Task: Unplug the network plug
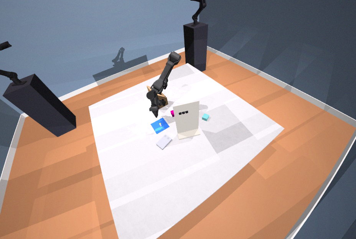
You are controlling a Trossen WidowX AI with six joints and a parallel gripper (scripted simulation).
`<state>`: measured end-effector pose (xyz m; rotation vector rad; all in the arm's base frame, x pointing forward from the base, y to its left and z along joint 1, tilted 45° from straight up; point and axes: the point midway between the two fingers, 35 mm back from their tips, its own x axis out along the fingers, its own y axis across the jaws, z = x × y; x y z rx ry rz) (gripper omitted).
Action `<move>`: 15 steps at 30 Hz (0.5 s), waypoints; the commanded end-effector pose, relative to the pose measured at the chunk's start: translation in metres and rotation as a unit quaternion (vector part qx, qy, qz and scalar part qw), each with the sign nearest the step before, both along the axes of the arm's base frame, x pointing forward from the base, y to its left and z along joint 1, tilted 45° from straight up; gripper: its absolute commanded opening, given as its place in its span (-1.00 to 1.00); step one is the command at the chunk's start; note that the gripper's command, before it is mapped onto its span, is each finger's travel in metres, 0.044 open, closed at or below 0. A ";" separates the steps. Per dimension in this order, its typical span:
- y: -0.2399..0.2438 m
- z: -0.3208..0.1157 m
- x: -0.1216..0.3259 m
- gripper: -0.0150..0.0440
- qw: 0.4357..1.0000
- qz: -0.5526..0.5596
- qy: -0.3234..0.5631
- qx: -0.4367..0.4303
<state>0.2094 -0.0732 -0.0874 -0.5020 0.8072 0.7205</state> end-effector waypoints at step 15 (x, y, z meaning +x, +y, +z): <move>-0.009 0.013 -0.002 0.04 1.000 0.000 -0.001 0.001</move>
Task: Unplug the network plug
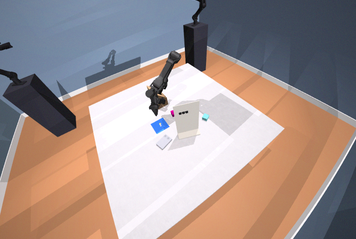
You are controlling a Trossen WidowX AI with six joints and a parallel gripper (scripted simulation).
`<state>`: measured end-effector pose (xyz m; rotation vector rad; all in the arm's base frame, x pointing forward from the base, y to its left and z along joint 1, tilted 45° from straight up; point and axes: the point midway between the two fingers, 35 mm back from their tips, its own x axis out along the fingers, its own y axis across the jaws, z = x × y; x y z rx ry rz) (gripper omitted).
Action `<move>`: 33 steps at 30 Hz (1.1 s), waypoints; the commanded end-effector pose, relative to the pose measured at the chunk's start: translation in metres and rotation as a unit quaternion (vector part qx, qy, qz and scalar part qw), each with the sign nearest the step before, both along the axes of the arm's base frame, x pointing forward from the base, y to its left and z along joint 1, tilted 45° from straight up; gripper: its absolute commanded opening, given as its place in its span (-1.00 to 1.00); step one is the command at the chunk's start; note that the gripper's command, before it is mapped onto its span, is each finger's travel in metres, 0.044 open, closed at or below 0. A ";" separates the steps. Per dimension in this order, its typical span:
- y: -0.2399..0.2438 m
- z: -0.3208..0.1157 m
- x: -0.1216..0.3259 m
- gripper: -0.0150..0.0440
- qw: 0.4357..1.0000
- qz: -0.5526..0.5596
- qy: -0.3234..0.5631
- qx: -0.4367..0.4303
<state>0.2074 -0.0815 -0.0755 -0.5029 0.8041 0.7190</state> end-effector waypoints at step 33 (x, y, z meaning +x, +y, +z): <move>-0.074 0.080 0.001 0.04 1.000 0.001 -0.003 0.000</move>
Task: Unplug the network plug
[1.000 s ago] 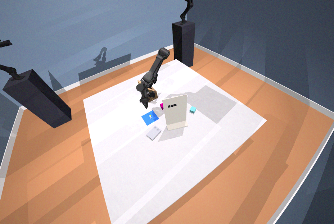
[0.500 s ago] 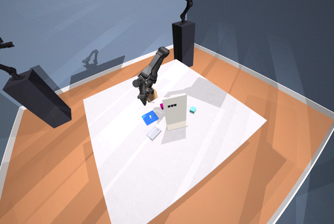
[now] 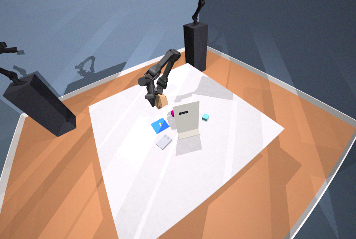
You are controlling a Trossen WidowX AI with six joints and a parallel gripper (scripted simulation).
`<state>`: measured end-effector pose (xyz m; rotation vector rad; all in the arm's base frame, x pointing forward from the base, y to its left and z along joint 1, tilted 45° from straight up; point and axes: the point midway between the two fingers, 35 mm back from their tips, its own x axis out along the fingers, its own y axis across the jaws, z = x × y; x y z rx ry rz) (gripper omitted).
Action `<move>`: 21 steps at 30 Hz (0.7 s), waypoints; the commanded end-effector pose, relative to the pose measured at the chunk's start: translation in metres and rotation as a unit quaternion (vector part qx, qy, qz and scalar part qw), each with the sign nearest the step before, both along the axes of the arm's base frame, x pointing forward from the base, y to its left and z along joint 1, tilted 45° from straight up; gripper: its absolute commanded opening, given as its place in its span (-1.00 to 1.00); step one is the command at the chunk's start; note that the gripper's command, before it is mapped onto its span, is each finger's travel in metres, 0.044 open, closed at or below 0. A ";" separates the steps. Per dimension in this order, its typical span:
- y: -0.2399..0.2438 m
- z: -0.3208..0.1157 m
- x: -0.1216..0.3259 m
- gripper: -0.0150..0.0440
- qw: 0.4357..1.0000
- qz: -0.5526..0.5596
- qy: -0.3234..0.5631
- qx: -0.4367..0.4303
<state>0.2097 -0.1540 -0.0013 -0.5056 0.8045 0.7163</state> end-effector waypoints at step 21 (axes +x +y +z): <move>-0.002 0.006 -0.001 1.00 1.000 0.002 -0.002 0.002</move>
